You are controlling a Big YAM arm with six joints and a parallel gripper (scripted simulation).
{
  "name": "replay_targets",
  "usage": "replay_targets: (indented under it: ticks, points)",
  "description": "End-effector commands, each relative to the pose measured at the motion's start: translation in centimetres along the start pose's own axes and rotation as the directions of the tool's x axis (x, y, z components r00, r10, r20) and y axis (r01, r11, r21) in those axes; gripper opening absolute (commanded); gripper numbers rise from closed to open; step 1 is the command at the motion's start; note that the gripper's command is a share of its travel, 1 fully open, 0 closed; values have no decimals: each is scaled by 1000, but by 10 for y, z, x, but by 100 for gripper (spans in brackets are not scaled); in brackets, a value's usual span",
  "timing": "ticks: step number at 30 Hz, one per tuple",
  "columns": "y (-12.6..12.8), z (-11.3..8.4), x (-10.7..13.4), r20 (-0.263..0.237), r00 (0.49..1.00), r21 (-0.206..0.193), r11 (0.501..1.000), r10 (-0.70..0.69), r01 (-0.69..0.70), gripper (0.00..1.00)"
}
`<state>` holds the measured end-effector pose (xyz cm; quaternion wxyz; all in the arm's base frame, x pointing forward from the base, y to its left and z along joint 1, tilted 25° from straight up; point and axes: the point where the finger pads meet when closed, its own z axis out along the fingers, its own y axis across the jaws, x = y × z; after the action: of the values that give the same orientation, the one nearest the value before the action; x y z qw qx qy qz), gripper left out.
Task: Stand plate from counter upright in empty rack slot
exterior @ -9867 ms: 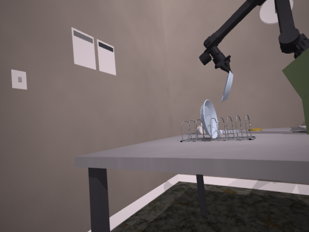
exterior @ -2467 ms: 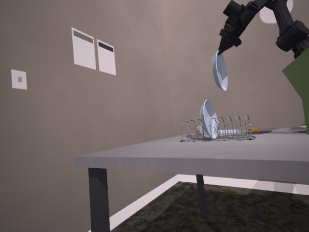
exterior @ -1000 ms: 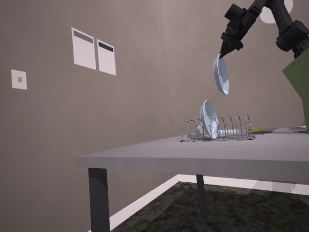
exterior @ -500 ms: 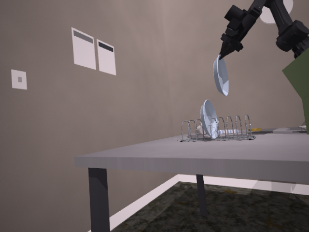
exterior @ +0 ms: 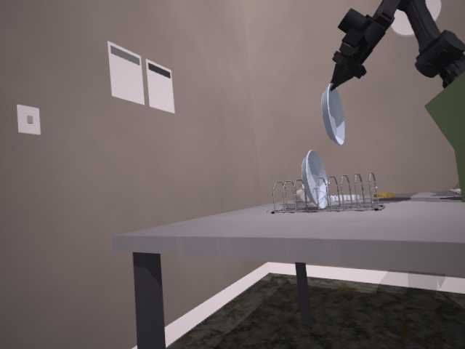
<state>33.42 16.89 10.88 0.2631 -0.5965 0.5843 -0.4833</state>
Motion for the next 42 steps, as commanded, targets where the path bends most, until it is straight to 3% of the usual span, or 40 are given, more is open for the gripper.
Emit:
replay_targets:
  ticks: [1, 3, 19, 22, 25, 42]
  points:
    - [-13, 4, -2, 0, 999, 22, 999, 36, -36, 0]
    - [-2, 7, 1, -6, 1000, 11, 1000, 18, -18, 0]
    - [0, 22, -3, -7, 999, 21, 999, 39, -38, 0]
    - [11, 23, 3, -14, 1000, 11, 1000, 23, -23, 0]
    - [-3, 23, 0, -7, 998, 32, 998, 55, -55, 0]
    - [3, 25, -1, -8, 999, 23, 999, 41, -41, 0]
